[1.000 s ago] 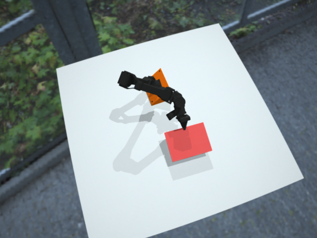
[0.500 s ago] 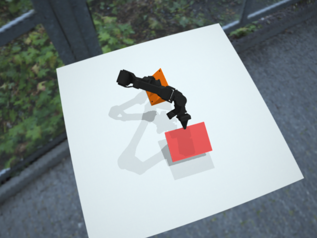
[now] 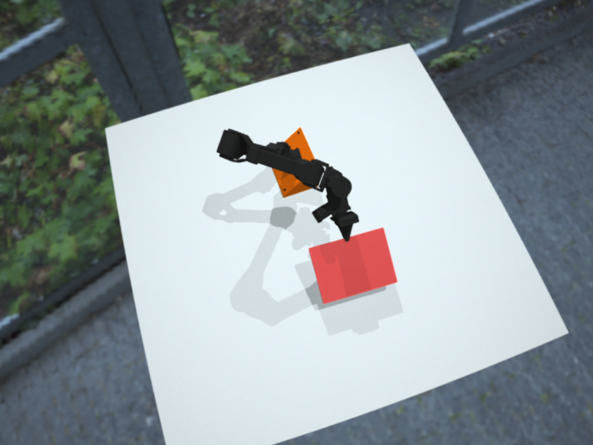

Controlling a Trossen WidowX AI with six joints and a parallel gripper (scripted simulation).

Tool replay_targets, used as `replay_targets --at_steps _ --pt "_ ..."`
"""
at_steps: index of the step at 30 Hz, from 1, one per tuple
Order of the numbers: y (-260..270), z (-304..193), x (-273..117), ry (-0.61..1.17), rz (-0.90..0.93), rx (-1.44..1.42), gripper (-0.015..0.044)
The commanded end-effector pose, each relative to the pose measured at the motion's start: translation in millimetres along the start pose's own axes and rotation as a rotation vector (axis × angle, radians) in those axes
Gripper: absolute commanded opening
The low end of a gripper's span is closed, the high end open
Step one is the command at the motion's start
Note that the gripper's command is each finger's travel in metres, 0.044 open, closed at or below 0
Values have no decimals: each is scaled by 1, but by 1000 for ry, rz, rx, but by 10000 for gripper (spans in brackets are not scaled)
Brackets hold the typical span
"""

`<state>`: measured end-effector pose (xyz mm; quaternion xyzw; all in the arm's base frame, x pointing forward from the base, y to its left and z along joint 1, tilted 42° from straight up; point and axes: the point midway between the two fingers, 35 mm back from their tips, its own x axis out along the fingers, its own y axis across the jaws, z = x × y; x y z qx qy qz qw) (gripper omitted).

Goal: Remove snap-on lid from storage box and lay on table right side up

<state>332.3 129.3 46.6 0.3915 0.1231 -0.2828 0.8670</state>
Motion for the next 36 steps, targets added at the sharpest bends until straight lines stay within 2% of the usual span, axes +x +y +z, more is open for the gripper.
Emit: replay_targets --at_steps 1,36 --pt "12 0 -3 -1 12 15 0" --pt "59 1 -19 0 12 16 0"
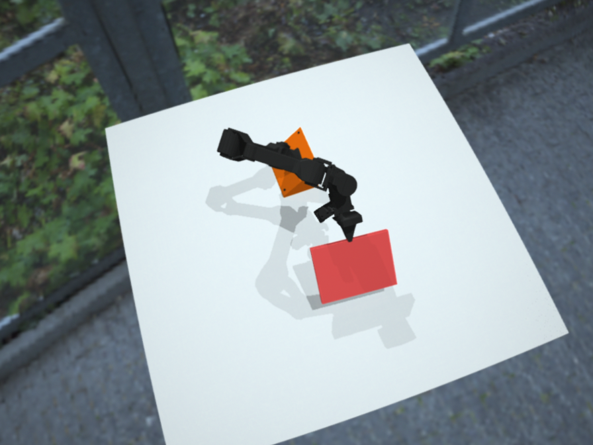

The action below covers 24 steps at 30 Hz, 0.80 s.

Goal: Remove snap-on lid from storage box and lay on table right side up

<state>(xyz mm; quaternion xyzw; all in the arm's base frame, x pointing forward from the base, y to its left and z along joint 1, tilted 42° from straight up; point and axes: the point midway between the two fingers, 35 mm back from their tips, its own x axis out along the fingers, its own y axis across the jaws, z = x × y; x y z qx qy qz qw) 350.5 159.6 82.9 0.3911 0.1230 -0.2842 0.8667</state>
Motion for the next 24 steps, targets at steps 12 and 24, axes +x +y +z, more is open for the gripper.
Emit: replay_targets --at_steps 12,24 --pt "21 0 -16 2 14 16 0" --pt "33 0 -26 2 14 16 0"
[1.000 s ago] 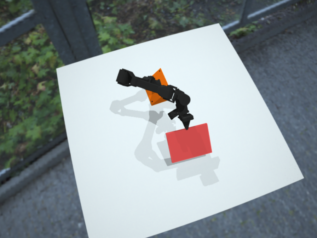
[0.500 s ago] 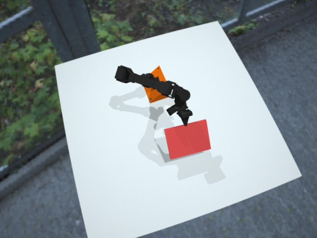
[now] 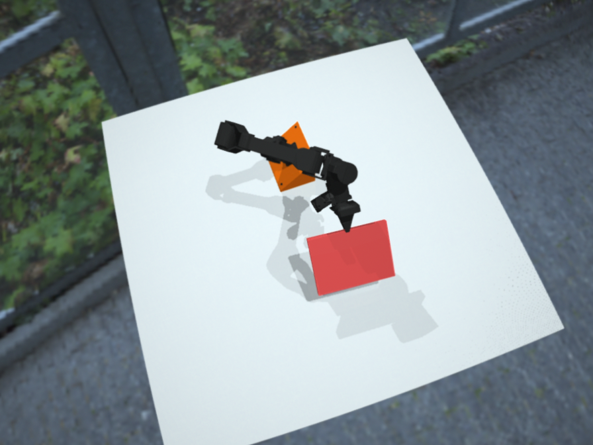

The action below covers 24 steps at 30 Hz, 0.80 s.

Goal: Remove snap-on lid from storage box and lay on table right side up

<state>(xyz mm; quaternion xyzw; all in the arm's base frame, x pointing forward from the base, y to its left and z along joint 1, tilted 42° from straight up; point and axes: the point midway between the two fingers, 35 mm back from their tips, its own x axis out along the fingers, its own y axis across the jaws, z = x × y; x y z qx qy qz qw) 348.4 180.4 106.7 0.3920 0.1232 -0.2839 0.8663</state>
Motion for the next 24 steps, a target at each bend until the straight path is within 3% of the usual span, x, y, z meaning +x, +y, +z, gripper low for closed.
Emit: replay_targets --at_steps 1,24 --pt "10 0 -7 1 13 15 0" --pt "7 24 -9 1 13 13 0"
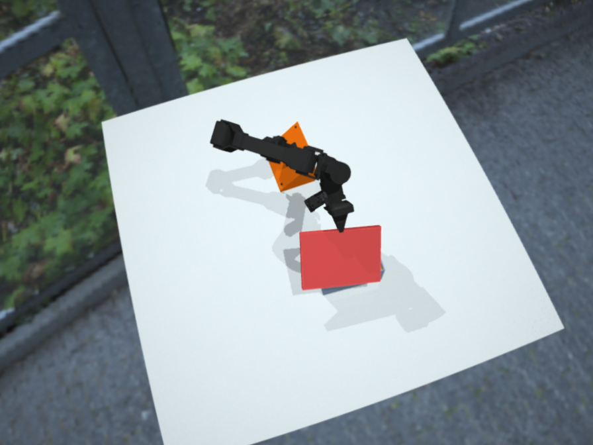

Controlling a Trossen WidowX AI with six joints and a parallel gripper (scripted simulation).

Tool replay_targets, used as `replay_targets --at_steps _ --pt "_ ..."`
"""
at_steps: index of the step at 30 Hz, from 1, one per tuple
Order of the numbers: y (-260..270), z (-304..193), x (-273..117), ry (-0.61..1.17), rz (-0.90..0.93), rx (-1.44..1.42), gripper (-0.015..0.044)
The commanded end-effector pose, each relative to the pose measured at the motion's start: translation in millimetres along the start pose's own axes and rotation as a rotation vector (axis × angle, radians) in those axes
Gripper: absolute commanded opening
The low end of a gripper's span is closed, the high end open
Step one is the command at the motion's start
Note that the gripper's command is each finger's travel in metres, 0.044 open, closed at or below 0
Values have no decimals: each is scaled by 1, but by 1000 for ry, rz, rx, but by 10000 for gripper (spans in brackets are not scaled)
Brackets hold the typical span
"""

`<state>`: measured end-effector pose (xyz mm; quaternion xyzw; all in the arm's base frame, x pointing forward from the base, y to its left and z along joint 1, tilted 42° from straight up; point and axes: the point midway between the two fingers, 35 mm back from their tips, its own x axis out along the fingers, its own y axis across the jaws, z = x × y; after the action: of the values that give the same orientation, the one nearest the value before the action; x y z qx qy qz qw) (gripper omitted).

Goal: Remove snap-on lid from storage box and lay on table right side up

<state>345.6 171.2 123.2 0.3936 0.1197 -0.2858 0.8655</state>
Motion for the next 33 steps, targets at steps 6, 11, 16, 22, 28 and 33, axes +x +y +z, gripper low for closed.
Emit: replay_targets --at_steps 6,11,16,22,28,33 --pt "3 18 -4 7 13 6 0" --pt "2 28 -5 6 13 6 0" --pt "2 38 -5 6 13 5 0" --pt "1 49 -6 6 13 4 0" --pt "0 61 -7 5 12 4 0" --pt "-1 71 -7 5 12 3 0"
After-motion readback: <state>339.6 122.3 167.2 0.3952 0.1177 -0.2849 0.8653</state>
